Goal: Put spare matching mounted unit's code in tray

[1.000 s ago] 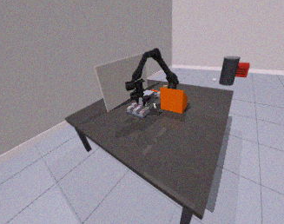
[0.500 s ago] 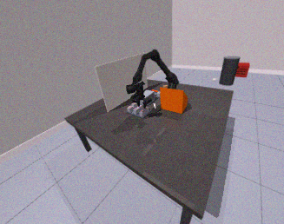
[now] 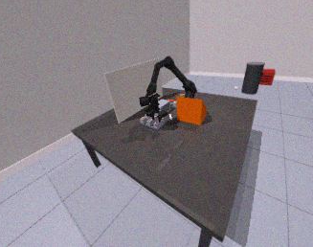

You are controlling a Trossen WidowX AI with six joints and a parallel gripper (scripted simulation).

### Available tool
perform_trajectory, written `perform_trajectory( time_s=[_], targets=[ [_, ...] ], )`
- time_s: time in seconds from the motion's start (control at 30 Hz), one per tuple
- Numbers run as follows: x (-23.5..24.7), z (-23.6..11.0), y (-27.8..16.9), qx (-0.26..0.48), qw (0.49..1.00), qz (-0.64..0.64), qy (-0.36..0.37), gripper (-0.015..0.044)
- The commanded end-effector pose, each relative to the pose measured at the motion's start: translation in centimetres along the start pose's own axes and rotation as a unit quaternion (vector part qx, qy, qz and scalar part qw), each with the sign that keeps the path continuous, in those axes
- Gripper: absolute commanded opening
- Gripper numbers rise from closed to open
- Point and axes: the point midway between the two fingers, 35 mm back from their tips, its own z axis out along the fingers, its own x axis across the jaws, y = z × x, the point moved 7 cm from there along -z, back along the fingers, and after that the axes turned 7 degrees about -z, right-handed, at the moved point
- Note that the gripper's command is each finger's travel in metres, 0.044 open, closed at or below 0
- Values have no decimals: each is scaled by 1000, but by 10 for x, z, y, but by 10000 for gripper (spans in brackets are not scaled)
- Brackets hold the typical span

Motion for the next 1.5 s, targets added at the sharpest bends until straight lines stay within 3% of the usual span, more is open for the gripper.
perform_trajectory(
  time_s=[0.0,1.03,1.23,1.47],
  targets=[
    [0,7,0,2,1000,-2,-1,300],
    [2,51,-3,4,1000,-2,-1,300],
    [2,50,-2,3,1000,0,1,143],
    [2,50,-2,3,1000,0,1,76]
  ],
)
